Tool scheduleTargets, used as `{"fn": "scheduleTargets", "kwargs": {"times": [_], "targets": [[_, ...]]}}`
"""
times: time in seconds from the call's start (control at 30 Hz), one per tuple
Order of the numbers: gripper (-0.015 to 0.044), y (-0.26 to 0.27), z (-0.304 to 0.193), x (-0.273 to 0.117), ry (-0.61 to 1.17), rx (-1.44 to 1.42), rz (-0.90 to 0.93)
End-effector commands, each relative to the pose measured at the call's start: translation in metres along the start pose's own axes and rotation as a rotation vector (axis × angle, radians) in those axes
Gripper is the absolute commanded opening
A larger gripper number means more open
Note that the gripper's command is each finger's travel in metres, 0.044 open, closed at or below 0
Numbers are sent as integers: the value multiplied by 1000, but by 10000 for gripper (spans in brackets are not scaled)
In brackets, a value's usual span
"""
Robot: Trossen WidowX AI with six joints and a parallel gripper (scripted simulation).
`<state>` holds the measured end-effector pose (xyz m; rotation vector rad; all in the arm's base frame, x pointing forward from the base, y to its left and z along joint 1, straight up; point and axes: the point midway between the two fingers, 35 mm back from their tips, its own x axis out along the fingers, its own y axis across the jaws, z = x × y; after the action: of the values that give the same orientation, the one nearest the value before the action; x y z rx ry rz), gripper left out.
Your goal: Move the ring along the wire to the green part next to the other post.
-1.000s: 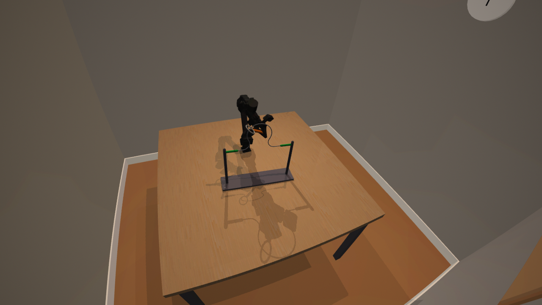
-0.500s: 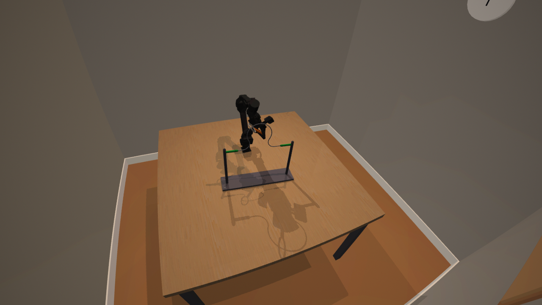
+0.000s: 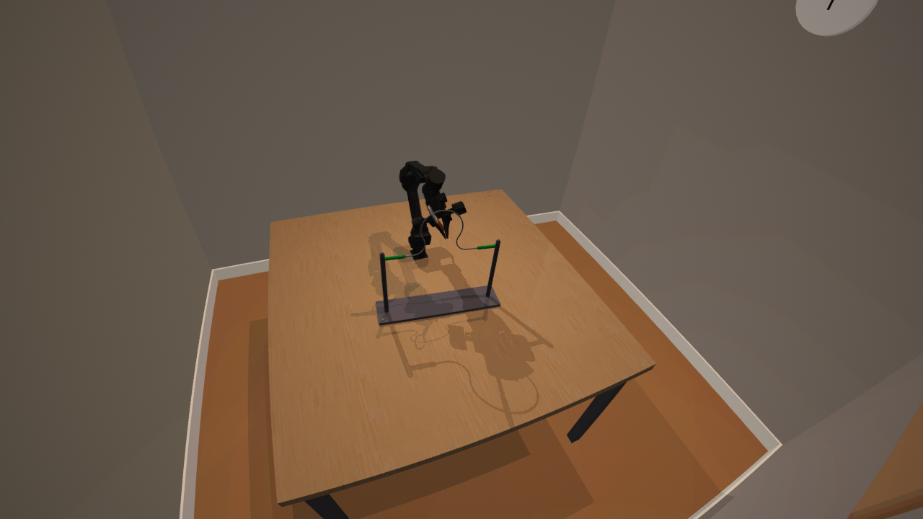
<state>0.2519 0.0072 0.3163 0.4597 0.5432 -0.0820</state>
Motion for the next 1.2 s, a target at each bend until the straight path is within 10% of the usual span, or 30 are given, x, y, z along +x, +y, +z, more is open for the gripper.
{"fn": "scheduleTargets", "kwargs": {"times": [0.0, 1.17], "targets": [[-150, -2, 3, -1, -15, -55, -31], [-150, -27, 10, -2, -77, -481, -300]]}}
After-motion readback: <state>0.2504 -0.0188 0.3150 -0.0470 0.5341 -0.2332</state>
